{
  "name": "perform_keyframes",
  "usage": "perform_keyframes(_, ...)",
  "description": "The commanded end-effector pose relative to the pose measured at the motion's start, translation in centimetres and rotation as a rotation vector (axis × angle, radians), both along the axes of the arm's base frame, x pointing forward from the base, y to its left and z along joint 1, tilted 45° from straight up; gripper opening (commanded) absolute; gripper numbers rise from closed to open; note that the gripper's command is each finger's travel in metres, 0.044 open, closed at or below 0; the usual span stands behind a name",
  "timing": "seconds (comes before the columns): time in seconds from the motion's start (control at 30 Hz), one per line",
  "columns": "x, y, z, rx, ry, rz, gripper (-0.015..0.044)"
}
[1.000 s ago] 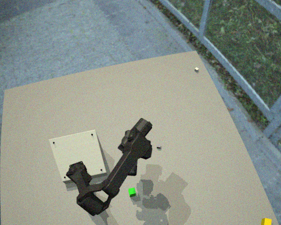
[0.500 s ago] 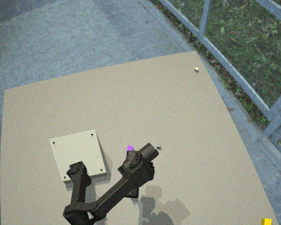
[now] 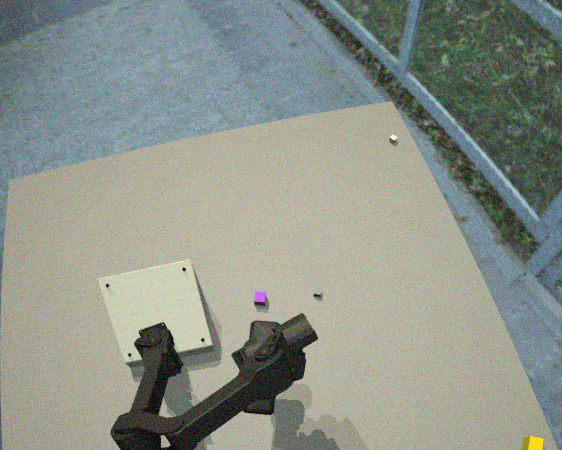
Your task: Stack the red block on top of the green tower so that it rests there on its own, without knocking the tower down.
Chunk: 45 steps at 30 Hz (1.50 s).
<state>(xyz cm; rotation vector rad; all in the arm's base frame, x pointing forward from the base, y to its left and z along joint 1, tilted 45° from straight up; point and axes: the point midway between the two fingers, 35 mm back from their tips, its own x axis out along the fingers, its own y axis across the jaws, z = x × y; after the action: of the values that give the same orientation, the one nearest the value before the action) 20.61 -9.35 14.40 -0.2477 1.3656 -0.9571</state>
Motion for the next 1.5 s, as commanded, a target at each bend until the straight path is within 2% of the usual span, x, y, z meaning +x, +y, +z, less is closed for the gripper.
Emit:
perform_keyframes(0.0,-0.3,-0.8,-0.8,-0.004,0.006,0.004,0.0000)
perform_keyframes(0.43,-0.6,-2.9,-2.8,-0.006,0.005,0.004,0.0000)
perform_keyframes(1.37,-0.6,-2.8,-2.7,-0.005,0.005,0.004,0.0000)
perform_keyframes(1.47,-0.6,-2.9,-2.9,-0.003,0.004,0.000,0.0079)
